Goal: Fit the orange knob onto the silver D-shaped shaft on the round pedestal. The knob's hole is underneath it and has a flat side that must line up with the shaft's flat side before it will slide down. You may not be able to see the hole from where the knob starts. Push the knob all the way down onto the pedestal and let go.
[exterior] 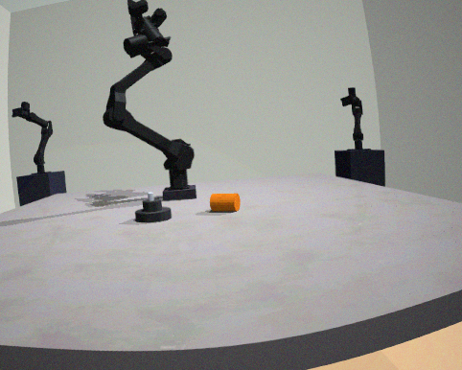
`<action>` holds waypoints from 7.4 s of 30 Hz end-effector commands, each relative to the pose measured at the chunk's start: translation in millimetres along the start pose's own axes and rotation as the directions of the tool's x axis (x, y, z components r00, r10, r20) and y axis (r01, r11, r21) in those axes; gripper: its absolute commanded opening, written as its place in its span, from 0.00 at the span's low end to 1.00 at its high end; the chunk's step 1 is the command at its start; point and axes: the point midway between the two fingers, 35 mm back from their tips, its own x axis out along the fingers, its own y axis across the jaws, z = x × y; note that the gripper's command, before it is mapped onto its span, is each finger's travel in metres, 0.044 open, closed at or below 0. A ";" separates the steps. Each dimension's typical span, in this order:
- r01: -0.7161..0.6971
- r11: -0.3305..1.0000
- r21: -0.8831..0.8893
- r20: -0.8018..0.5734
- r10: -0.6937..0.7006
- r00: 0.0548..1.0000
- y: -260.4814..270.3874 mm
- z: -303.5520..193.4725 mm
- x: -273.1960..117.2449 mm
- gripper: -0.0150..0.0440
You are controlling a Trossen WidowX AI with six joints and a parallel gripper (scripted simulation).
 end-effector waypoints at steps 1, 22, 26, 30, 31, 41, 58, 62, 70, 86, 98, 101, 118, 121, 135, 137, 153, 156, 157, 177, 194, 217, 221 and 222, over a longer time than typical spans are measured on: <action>0.006 1.000 -0.001 0.017 -0.006 1.000 -2.4 5.2 0.1 0.98; 0.293 0.956 -0.029 0.963 -0.051 0.263 -29.8 316.6 -204.0 1.00; 0.316 0.948 -0.040 0.999 0.028 0.043 -0.4 337.9 -269.8 1.00; 0.317 0.947 -0.050 0.977 0.112 -0.181 31.6 344.2 -336.0 1.00; 0.315 0.948 -0.052 0.962 0.132 -0.239 39.8 343.5 -353.3 1.00; 0.271 0.956 -0.111 0.613 0.280 -0.739 118.5 281.2 -510.8 1.00; 0.105 0.909 -0.403 -0.406 -0.075 -0.911 165.9 7.8 -647.8 1.00; 0.047 0.854 -0.519 -0.557 -0.295 -0.777 149.5 -59.4 -642.5 1.00; 0.037 0.841 -0.540 -0.574 -0.336 -0.747 145.1 -70.7 -640.9 1.00; 0.036 0.841 -0.540 -0.574 -0.337 -0.747 132.7 -86.1 -668.7 1.00; 0.036 0.841 -0.541 -0.574 -0.337 -0.747 127.3 -95.0 -685.2 1.00; 0.036 0.841 -0.541 -0.574 -0.337 -0.747 125.8 -97.3 -689.3 1.00; 0.036 0.841 -0.541 -0.574 -0.337 -0.747 122.3 -102.2 -697.7 0.66; 0.036 0.841 -0.541 -0.574 -0.337 -0.747 122.3 -102.2 -697.7 0.66; 0.036 0.841 -0.541 -0.574 -0.337 -0.747 122.3 -102.2 -697.7 0.56; 0.036 0.841 -0.541 -0.574 -0.337 -0.747 122.3 -102.2 -697.7 0.56; 0.038 0.838 -0.544 -0.412 -0.227 -0.883 119.0 -106.8 -683.3 0.56; 0.038 0.838 -0.544 -0.373 -0.201 -0.906 118.0 -108.1 -680.4 0.56; 0.038 0.838 -0.544 -0.360 -0.193 -0.913 117.7 -108.6 -679.4 0.56; 0.037 0.839 -0.544 -0.083 -0.011 -0.996 109.2 -121.4 -663.0 0.56; 0.035 0.839 -0.543 0.161 0.146 -0.976 99.7 -135.6 -653.7 0.56; 0.032 0.837 -0.546 0.283 0.220 -0.933 94.1 -144.0 -650.3 0.69; 0.032 0.837 -0.546 0.283 0.220 -0.933 94.1 -144.0 -650.3 0.69; 0.032 0.837 -0.546 0.283 0.220 -0.933 94.1 -144.0 -650.3 0.69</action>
